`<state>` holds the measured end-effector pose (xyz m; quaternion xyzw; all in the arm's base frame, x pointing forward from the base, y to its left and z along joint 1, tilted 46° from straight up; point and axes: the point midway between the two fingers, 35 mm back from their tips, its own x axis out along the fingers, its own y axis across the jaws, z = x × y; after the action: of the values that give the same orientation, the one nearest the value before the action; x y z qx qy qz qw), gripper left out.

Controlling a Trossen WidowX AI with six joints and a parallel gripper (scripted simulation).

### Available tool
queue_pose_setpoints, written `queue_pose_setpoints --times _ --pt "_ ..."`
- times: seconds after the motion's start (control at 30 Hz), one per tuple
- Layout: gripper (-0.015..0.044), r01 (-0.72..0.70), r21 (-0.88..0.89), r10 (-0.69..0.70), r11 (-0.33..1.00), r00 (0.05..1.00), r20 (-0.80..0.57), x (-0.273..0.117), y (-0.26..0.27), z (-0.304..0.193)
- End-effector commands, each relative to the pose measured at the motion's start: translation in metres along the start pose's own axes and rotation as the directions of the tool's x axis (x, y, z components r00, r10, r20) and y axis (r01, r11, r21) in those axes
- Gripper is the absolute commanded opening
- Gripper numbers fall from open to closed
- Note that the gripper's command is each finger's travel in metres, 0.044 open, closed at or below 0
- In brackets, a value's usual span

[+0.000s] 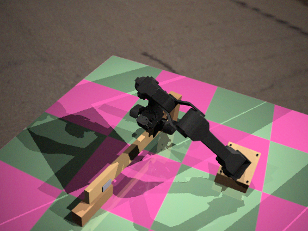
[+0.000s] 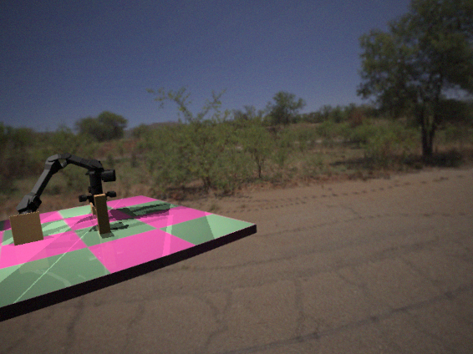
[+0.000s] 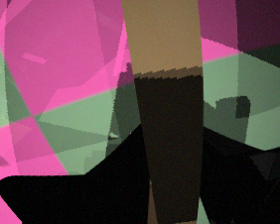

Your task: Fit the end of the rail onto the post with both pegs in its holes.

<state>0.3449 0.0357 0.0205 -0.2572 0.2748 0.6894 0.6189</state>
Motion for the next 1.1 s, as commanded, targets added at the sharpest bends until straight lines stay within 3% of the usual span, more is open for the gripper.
queue_pose_setpoints --times 0.0,1.07 --pt "0.0000 0.004 0.001 -0.004 1.000 1.000 0.002 0.0001 -0.0003 0.0000" --pt "0.0000 0.004 0.001 -0.004 1.000 1.000 0.001 -0.0020 0.0001 -0.0084"
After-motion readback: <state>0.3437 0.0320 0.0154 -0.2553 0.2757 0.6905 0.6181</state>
